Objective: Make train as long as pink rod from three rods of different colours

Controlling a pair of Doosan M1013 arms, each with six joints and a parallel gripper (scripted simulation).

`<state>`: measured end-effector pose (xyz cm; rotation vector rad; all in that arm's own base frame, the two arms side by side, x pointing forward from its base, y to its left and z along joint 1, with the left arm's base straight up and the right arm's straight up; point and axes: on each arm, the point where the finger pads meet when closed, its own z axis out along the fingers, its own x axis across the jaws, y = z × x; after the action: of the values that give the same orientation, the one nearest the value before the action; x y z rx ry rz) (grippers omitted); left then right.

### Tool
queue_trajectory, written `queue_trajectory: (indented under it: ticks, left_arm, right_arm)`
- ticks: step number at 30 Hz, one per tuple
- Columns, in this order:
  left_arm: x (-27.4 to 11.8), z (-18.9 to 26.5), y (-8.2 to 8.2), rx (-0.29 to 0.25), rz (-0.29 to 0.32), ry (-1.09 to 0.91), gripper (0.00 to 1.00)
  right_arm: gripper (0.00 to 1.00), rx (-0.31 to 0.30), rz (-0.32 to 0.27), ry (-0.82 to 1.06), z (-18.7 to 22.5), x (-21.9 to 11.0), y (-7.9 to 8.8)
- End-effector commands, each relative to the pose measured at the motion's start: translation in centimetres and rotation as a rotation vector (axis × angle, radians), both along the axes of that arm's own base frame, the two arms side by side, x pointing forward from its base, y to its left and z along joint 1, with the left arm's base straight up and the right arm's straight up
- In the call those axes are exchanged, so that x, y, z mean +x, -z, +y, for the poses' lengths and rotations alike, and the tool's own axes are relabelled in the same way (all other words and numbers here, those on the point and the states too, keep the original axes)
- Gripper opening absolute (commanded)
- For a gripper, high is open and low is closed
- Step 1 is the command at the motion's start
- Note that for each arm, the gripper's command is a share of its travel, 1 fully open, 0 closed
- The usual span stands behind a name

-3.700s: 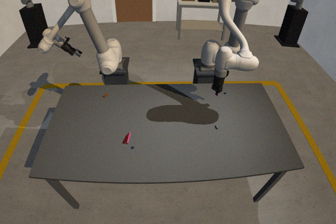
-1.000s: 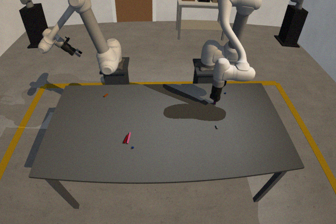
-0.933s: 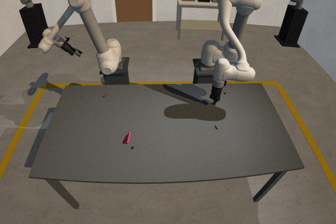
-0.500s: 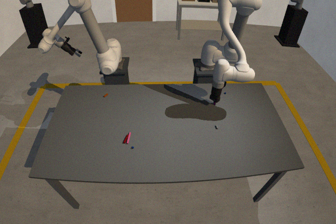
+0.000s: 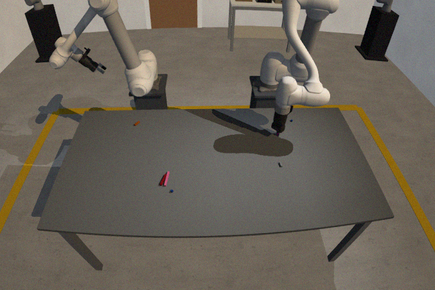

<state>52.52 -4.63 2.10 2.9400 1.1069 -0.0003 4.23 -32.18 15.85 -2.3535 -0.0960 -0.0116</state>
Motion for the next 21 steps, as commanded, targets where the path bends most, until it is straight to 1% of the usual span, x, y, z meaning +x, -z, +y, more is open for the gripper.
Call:
queue_trajectory:
  ticks: [1,19,20,21]
  left_arm:
    - [0.05,0.0,-0.05,0.0,-0.001,0.0,0.24]
    - [0.05,0.0,-0.05,0.0,-0.001,0.0,0.24]
    - [0.05,0.0,-0.05,0.0,-0.001,0.0,0.3]
    - [0.05,0.0,-0.05,0.0,-0.001,0.0,0.3]
  right_arm:
    - [1.0,-0.001,0.0,0.0,-0.02,0.01,-0.03]
    - [1.0,-0.001,0.0,0.0,-0.02,0.01,-0.03]
    - [1.0,-0.001,0.0,0.0,-0.02,0.01,-0.03]
    - [1.0,-0.001,0.0,0.0,-0.02,0.01,-0.03]
